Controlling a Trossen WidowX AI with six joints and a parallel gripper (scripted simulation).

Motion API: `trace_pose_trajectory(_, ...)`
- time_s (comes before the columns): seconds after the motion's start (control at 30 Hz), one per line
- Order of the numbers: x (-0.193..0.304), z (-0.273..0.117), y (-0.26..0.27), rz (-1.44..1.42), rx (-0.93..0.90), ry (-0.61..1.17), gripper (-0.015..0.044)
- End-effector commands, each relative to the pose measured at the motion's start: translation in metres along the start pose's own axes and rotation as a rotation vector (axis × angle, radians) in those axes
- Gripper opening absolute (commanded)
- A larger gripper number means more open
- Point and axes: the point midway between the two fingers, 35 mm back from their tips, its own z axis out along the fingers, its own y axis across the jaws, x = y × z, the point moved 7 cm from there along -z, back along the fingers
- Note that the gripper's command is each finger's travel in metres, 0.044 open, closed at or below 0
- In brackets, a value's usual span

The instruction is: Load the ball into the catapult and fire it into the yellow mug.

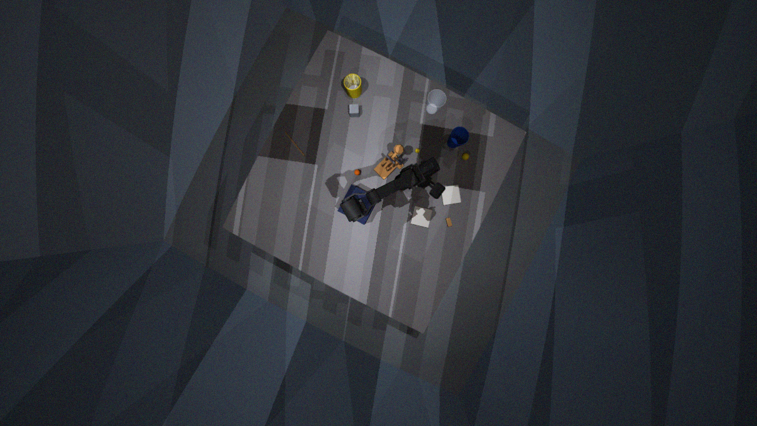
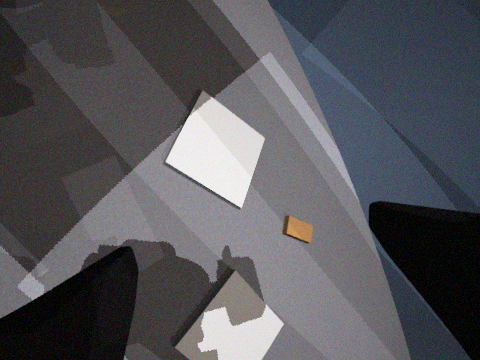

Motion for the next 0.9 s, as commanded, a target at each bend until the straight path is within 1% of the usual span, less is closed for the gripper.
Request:
trace_pose_trajectory(0.0, -0.014, -0.007, 0.030, 0.017, -0.134, 0.010, 0.0440)
trace_pose_trajectory(0.2, -0.028, -0.024, 0.073, 0.042, -0.308, 0.060, 0.0440)
trace_pose_trajectory(0.4, -0.032, -0.040, 0.105, 0.073, -0.428, 0.149, 0.0440)
trace_pose_trajectory(0.57, -0.033, -0.053, 0.126, 0.088, -0.496, 0.223, 0.0440)
trace_pose_trajectory(0.73, -0.029, -0.078, 0.164, 0.071, -0.580, 0.343, 0.0440)
trace_pose_trajectory(0.87, -0.029, -0.082, 0.169, 0.068, -0.589, 0.360, 0.0440)
